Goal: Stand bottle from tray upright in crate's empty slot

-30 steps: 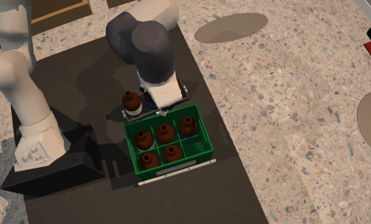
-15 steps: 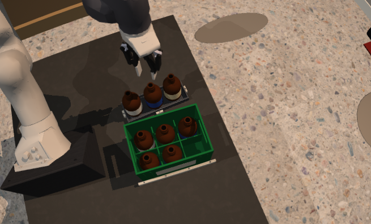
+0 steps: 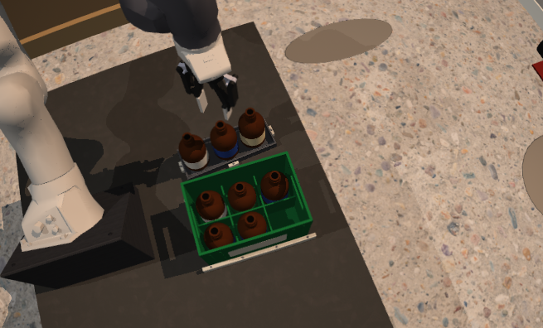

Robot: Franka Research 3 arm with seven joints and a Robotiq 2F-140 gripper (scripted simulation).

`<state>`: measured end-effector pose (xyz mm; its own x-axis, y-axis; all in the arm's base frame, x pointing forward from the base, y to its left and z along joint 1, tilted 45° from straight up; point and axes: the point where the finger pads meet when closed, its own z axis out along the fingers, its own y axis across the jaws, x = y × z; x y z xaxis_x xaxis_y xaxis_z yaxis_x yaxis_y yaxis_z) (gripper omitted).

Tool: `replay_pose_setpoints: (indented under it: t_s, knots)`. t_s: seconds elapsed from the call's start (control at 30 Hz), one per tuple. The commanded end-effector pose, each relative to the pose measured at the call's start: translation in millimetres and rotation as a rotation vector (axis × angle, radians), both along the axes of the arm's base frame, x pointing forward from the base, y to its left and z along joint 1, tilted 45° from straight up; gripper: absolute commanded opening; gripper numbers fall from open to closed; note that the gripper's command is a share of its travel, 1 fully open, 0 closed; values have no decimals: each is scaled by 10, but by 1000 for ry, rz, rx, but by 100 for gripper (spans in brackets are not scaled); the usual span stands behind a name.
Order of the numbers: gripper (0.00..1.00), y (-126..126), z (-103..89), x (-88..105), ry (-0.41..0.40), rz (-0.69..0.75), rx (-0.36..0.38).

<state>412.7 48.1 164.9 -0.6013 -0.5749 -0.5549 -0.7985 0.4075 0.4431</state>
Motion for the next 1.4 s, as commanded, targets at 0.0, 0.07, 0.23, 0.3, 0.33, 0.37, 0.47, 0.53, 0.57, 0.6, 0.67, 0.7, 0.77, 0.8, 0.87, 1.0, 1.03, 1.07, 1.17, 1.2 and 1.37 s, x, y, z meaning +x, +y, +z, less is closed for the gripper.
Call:
replay_pose_setpoints:
  t_s: [0.0, 0.07, 0.23, 0.3, 0.33, 0.37, 0.47, 0.53, 0.57, 0.6, 0.67, 0.7, 0.77, 0.8, 0.87, 1.0, 1.03, 1.07, 1.17, 1.2, 1.37]
  knots:
    - [38, -10, -10, -1, 21, -22, -8]
    - [38, -10, -10, -1, 21, -22, -8]
    - [38, -10, -10, -1, 21, -22, -8]
    - [38, -10, -10, -1, 21, -22, -8]
    - [38, -10, -10, -1, 21, -22, -8]
    - [38, -10, -10, -1, 21, -22, -8]
    - [38, -10, -10, -1, 21, -22, -8]
    - [38, -9, -10, -1, 21, -22, -8]
    - [38, -8, -11, -1, 21, -22, -8]
    - [38, -7, -12, -1, 21, -22, -8]
    - [38, -4, -15, -1, 21, -22, -8]
    - [38, -2, -18, -1, 21, -22, -8]
    - [38, 1, -20, -1, 21, -23, -8]
    - [38, 1, -20, -1, 21, -23, -8]
    - [38, 8, -27, -1, 21, -23, -8]
    - [38, 28, -47, -1, 21, -23, -8]
    - [38, 35, -54, -1, 21, -23, -8]
    - [38, 42, -61, -1, 21, -23, -8]
    - [38, 66, -84, -1, 21, -23, -8]
    - [38, 74, -93, -1, 21, -23, -8]
    - [38, 102, -120, 0, 21, -23, -8]
